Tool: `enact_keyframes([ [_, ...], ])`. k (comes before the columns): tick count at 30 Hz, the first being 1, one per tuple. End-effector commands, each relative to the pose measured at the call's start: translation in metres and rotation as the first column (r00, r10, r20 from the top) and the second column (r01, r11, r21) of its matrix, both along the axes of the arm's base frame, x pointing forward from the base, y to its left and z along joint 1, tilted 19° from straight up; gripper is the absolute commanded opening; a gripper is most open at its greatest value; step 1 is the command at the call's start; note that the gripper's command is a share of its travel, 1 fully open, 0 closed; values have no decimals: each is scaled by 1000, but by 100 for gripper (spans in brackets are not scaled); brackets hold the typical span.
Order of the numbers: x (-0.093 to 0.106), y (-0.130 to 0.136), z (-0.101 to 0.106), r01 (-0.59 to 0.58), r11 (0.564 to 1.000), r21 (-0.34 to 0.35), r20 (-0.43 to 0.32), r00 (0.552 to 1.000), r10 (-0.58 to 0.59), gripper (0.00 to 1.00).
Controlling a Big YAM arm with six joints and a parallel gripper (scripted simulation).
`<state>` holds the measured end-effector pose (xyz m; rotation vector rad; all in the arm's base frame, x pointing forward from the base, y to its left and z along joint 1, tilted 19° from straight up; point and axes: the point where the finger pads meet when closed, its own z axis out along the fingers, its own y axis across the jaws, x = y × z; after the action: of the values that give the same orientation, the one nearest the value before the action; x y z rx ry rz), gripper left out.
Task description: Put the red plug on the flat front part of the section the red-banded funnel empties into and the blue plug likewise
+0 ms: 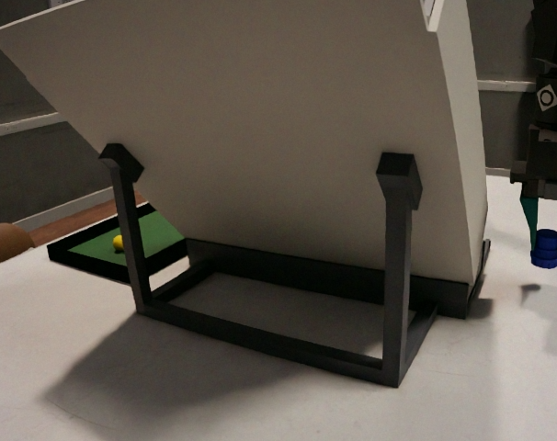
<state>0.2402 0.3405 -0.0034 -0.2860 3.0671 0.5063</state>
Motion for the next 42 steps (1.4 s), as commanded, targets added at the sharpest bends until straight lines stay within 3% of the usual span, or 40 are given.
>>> enact_keyframes([
  [1, 15, 6, 27, 2, 999, 36, 30, 1000, -3, 0],
  [13, 17, -14, 94, 2, 999, 44, 39, 999, -4, 0],
  [21, 17, -20, 112, 2, 999, 45, 41, 999, -4, 0],
  [26, 10, -23, 101, -5, 1000, 22, 20, 1000, 4, 0],
  [42, 11, -23, 101, -2, 1000, 25, 22, 1000, 1, 0],
])
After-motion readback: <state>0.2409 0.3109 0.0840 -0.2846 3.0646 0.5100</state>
